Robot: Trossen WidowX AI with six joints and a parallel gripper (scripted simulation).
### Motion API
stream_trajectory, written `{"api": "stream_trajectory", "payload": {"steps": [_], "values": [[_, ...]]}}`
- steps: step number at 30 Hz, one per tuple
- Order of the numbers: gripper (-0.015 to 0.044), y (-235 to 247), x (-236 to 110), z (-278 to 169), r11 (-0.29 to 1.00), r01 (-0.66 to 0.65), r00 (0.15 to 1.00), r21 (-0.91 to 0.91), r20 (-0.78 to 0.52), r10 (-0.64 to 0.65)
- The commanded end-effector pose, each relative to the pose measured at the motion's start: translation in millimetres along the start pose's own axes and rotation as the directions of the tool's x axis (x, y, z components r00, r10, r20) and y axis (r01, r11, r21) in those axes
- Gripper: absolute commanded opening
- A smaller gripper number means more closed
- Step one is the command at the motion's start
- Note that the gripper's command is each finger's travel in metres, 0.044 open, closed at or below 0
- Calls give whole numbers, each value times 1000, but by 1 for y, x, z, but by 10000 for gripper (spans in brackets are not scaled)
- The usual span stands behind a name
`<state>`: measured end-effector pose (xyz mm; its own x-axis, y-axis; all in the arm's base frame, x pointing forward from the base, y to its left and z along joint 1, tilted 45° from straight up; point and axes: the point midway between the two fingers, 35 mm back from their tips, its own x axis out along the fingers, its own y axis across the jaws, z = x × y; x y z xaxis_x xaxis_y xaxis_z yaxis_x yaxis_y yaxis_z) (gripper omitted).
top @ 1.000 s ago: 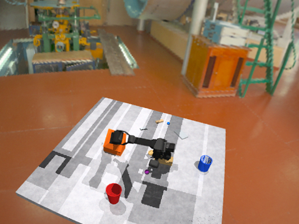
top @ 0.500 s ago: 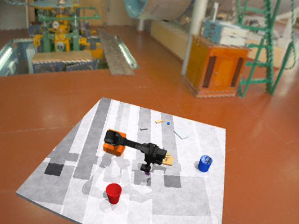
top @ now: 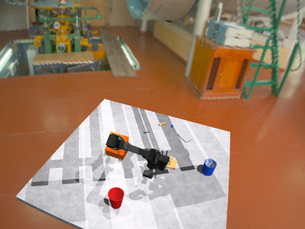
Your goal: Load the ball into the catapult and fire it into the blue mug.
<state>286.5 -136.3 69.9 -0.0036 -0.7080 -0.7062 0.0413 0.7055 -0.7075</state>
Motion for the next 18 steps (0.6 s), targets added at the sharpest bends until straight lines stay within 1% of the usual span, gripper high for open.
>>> {"api": "stream_trajectory", "payload": {"steps": [1, 11, 16, 18], "values": [[300, 2, 8, -1, 1000, 0, 1000, -8, -6, 0], [300, 1, 22, -2, 1000, 2, 1000, -8, -6, -2], [169, 1, 22, -2, 1000, 2, 1000, -8, -6, -2], [155, 1, 22, -2, 1000, 2, 1000, -8, -6, -2]]}}
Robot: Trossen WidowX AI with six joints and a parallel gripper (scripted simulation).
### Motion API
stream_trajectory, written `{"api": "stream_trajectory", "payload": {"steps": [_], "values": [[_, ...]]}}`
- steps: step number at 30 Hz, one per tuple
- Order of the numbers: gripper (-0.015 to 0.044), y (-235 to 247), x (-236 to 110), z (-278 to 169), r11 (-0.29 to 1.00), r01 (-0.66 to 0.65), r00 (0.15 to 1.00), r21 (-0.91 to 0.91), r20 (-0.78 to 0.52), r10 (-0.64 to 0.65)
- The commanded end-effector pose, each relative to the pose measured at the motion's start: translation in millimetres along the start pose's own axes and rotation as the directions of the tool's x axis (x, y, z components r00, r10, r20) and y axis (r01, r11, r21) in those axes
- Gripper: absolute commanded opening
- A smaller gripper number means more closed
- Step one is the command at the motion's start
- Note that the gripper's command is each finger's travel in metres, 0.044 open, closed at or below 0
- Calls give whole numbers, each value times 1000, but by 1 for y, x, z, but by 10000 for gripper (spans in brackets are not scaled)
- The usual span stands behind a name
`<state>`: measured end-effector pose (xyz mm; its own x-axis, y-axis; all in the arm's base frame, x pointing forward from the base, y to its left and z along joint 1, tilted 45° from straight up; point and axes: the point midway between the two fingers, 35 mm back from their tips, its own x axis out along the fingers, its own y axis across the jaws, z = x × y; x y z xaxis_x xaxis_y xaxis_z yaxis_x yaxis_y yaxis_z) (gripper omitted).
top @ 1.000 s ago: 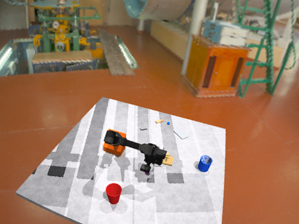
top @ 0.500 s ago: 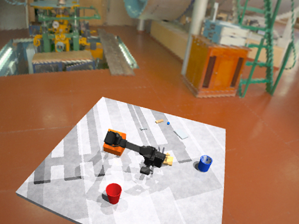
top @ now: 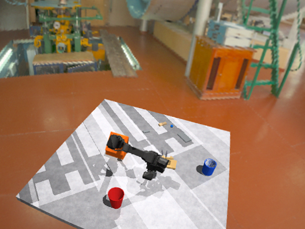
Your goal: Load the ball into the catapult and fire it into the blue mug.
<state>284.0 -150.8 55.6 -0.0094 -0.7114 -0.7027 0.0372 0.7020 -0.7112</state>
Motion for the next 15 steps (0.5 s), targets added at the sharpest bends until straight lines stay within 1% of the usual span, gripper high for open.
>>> {"api": "stream_trajectory", "payload": {"steps": [1, 6, 10, 11, 15], "values": [[149, 1, 1, 0, 1000, -3, 1000, -4, -1, 3], [115, 1, 1, 0, 1000, -3, 1000, -4, -1, 3], [10, 2, -7, 2, 1000, -7, 1000, -4, 0, 7], [0, 3, -13, 4, 1000, -9, 1000, -4, 0, 9], [0, 5, -38, 8, 1000, -16, 1000, -4, 0, 16]]}}
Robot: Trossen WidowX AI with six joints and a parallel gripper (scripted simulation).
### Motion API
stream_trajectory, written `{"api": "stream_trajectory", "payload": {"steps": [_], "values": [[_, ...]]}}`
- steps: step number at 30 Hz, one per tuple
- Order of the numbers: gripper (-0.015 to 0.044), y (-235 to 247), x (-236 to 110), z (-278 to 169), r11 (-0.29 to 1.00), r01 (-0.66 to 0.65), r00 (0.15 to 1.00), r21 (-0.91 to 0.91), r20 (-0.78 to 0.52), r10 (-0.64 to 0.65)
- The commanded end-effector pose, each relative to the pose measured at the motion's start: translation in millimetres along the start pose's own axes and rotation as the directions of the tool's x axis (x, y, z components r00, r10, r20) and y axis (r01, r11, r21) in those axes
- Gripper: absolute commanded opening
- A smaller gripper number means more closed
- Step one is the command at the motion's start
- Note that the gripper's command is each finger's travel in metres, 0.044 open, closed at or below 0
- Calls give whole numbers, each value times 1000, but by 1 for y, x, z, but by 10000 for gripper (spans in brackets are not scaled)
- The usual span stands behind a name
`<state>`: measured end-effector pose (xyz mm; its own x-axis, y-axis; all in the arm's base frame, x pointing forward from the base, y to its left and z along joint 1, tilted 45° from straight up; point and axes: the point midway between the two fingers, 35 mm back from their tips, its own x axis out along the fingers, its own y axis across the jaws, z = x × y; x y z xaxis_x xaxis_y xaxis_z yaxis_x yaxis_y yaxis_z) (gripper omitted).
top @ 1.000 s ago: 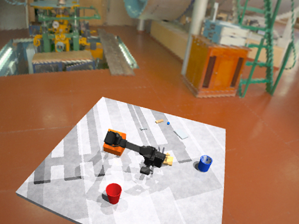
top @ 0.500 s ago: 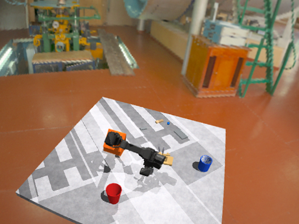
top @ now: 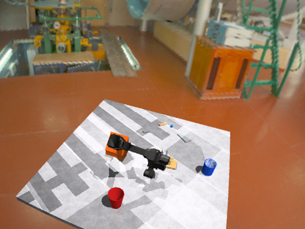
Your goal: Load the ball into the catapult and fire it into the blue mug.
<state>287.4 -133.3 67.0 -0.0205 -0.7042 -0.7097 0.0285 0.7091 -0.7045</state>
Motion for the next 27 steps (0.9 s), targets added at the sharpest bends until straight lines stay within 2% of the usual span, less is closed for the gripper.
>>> {"api": "stream_trajectory", "payload": {"steps": [1, 14, 19, 27], "values": [[0, 2, -24, 5, 1000, -8, 1000, 5, 12, 8], [0, 2, -103, 0, 1000, 0, 1000, 4, 10, 0], [0, 5, -104, 1, 1000, -2, 1000, 2, 4, 2], [0, 42, -96, 5, 999, -25, 997, -23, -67, 23]]}}
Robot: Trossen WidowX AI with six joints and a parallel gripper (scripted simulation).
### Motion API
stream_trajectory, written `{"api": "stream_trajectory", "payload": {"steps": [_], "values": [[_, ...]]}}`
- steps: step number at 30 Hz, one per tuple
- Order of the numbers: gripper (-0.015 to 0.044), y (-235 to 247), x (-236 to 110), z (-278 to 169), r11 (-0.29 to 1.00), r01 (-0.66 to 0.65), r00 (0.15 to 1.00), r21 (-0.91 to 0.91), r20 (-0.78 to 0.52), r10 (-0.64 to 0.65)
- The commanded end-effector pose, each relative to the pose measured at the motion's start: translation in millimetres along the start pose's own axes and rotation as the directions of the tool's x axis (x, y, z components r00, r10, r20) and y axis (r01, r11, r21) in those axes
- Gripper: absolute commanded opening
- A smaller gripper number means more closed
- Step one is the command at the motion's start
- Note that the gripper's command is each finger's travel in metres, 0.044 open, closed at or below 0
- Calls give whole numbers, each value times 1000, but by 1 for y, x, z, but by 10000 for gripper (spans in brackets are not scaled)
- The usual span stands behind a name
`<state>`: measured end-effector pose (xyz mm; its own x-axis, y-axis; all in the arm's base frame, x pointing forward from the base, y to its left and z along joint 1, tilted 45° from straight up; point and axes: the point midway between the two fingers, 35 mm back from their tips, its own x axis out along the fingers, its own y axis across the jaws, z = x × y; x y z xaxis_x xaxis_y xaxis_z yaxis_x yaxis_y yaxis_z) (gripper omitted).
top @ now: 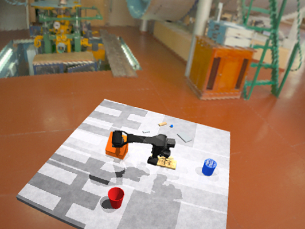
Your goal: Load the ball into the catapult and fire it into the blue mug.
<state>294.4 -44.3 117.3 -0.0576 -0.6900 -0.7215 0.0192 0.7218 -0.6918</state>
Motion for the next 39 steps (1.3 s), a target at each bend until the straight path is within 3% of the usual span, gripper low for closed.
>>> {"api": "stream_trajectory", "payload": {"steps": [1, 25, 39], "values": [[0, 19, 4, 2, 1000, -9, 999, -16, -39, 8], [0, 125, 36, -13, 998, 13, 957, -62, -287, -30], [0, 129, 53, -15, 998, 17, 955, -63, -294, -34]]}}
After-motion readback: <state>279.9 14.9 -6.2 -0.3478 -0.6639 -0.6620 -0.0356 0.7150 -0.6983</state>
